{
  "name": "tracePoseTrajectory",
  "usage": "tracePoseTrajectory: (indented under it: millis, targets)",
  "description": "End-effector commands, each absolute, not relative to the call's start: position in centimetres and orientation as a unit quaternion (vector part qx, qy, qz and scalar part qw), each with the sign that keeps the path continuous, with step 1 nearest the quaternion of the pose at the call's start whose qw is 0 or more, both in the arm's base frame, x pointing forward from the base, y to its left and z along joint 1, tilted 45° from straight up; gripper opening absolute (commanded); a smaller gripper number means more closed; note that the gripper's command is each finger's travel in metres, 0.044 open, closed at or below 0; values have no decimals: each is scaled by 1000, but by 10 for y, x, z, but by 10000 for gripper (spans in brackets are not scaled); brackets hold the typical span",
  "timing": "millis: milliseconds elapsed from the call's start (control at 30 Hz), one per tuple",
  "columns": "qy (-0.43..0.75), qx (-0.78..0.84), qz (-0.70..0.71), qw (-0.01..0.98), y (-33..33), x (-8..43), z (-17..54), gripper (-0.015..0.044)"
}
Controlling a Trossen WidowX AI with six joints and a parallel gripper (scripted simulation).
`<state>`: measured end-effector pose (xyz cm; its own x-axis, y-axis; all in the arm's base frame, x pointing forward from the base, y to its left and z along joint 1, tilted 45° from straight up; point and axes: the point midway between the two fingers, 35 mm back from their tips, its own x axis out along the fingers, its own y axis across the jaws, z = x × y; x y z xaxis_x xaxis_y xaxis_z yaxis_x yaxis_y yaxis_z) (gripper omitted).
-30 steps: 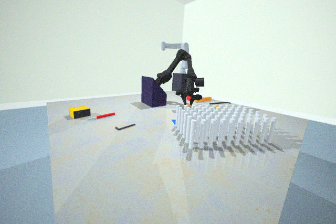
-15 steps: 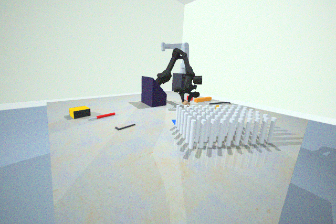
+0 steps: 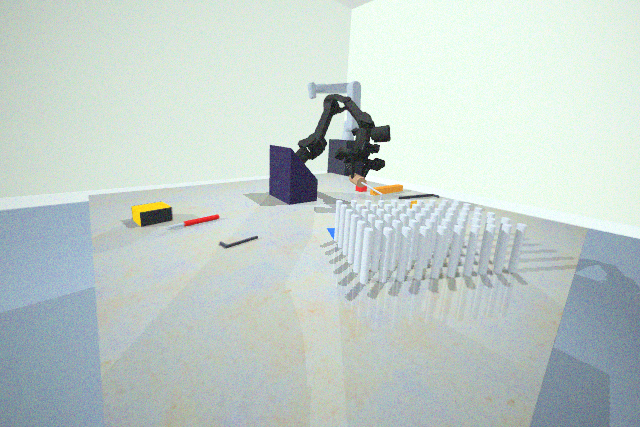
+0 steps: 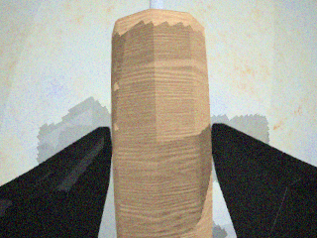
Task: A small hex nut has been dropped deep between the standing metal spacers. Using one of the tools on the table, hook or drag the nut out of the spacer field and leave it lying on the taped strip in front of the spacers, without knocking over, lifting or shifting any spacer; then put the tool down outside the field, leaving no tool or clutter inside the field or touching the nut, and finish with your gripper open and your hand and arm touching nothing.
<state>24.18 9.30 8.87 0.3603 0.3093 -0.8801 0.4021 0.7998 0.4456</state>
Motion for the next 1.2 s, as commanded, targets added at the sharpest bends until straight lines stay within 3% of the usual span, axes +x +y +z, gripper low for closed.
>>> tracePoseTrajectory:
  millis: [0, 367, 1167]
  targets:
    - [561, 315, -27, 765, 81, 242, 103, 0]
    - [562, 318, -32, 763, 62, 241, 119, 0]
    - [574, 330, -145, 735, -22, 310, 87, 0]
